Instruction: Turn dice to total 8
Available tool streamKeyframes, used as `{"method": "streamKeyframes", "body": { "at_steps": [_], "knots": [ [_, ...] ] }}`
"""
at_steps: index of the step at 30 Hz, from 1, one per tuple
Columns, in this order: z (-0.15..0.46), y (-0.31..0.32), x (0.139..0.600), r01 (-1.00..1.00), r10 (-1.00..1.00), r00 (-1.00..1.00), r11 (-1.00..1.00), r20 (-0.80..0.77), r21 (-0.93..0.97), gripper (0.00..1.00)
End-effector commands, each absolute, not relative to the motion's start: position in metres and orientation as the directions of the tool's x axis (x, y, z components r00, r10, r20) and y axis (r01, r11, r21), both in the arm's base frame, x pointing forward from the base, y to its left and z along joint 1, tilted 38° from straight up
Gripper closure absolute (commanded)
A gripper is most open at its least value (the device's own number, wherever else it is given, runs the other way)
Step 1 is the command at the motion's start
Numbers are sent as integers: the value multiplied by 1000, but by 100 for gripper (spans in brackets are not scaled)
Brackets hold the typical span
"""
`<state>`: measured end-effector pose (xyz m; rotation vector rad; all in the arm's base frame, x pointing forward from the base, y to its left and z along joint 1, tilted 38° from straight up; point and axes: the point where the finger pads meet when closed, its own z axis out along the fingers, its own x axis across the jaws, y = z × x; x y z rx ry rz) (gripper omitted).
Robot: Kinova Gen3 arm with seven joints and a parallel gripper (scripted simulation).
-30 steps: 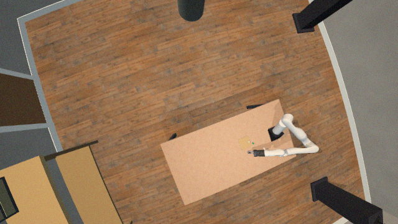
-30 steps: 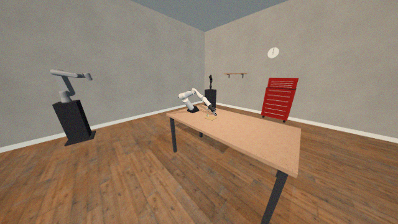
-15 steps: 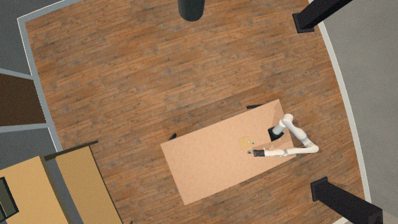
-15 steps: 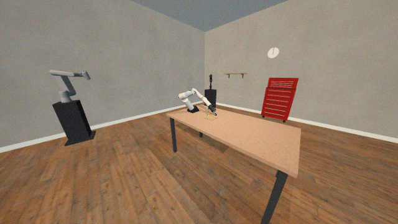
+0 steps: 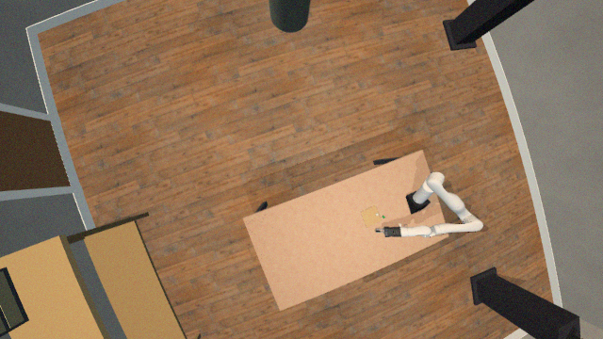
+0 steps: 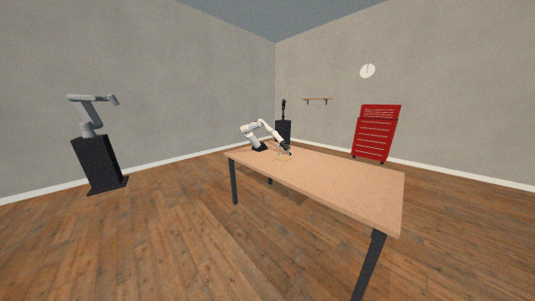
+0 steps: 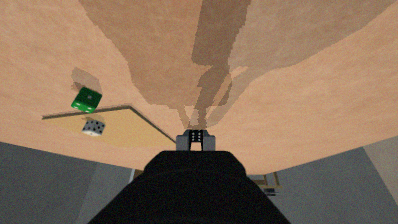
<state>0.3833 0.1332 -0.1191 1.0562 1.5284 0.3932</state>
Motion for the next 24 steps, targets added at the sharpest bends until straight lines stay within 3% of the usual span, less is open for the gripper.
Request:
{"method": "streamKeyframes", "body": {
  "at_steps": [1, 14, 15, 20, 24],
  "knots": [
    [-121, 138, 384, 390, 796, 80, 529, -601, 753, 66],
    [-121, 138, 384, 390, 796, 80, 529, -601, 753, 66],
    [-121, 138, 384, 390, 796, 80, 529, -601, 753, 60],
    [-121, 138, 384, 390, 796, 80, 529, -601, 753, 54],
    [-121, 138, 384, 390, 796, 80, 529, -601, 753, 42]
  ]
}}
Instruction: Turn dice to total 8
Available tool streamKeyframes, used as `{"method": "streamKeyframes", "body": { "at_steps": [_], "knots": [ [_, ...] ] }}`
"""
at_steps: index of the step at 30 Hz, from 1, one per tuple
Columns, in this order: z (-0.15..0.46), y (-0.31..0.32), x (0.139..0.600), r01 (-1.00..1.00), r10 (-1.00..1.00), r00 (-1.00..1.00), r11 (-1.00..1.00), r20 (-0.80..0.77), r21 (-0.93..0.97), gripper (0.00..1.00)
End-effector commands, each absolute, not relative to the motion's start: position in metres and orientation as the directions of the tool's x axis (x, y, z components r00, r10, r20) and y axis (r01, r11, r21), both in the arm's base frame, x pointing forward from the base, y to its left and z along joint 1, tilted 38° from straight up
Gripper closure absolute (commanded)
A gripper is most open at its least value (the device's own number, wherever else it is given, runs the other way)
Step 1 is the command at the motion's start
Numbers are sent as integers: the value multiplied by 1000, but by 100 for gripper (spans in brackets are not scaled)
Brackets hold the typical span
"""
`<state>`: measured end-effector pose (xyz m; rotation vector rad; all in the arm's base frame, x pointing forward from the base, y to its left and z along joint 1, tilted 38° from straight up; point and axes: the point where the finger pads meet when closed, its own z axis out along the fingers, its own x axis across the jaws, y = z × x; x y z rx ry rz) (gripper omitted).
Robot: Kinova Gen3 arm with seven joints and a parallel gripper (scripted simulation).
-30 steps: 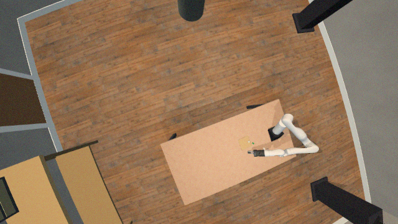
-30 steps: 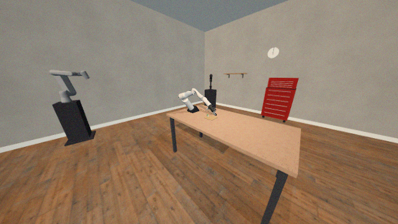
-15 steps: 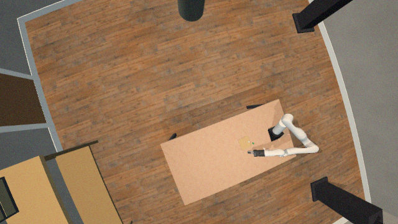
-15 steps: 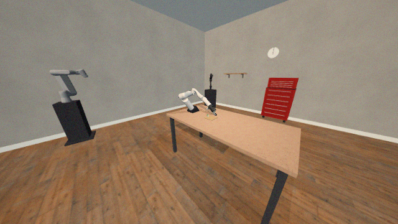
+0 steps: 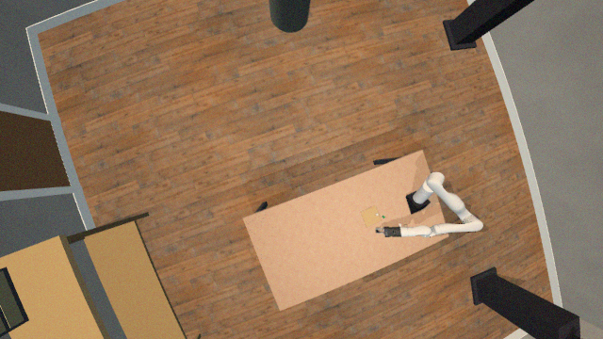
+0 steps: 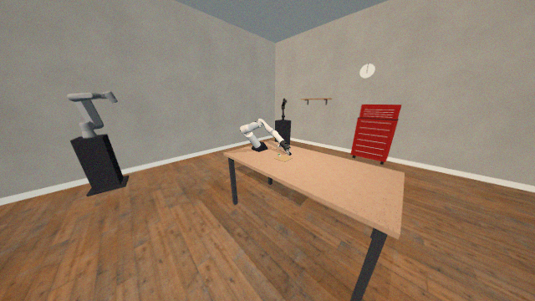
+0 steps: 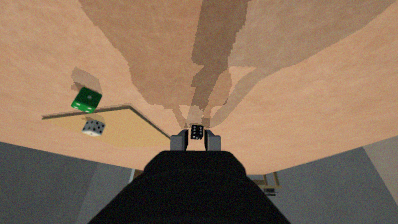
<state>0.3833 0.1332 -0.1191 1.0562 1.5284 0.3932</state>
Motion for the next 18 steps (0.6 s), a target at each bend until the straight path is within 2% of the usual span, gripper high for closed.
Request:
{"method": "streamKeyframes", "body": {
  "at_steps": [1, 2, 3, 18],
  "knots": [
    [-121, 138, 384, 390, 796, 80, 529, -601, 753, 42],
    [-121, 138, 384, 390, 796, 80, 529, -601, 753, 42],
    [-121, 138, 384, 390, 796, 80, 529, -601, 753, 36],
    [-121, 138, 384, 390, 796, 80, 529, -601, 753, 36]
  ]
}}
